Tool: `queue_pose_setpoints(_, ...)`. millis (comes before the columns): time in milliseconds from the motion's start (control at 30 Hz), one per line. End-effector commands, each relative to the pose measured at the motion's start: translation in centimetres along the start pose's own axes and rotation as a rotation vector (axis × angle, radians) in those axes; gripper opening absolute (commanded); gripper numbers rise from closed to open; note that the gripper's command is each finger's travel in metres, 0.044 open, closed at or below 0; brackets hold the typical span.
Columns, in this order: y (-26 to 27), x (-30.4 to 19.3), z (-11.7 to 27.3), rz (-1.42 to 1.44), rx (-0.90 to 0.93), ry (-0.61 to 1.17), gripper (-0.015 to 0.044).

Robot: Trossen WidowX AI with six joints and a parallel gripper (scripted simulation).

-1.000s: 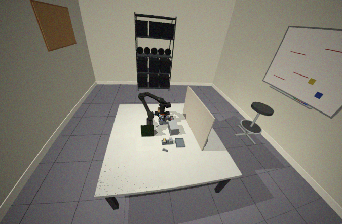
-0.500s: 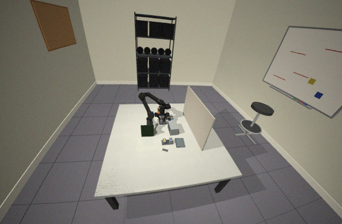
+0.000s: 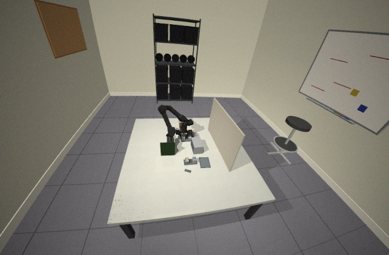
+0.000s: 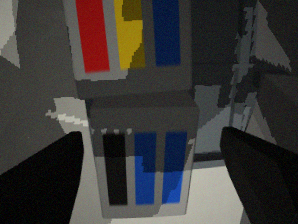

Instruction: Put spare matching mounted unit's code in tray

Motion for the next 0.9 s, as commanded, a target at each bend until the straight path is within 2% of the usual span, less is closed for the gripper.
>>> queue_pose_setpoints(0,0.18,-0.13,-0.75,-0.008,0.004,0.003,0.0300)
queue_pose_setpoints(433,0.35,-0.07,-1.43,-0.009,0.004,-0.001,0.0300)
queue_pose_setpoints(600,0.36,0.00,-1.35,-0.004,0.006,-0.005,0.0169)
queue_pose_setpoints(833,0.36,0.00,-1.35,-0.004,0.006,-0.005,0.0122)
queue_pose_setpoints(867,0.36,0.00,-1.35,-0.004,0.006,-0.005,0.0096)
Point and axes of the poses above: the point midway between the two fingers, 35 mm back from their tips, its own z axis back along the fingers, its own y axis across the jaws, x = y × z, the point moved 5 cm from there along z, back along the fingers, and after that the axes turned 1 degree about -z, right-handed, at the moved point
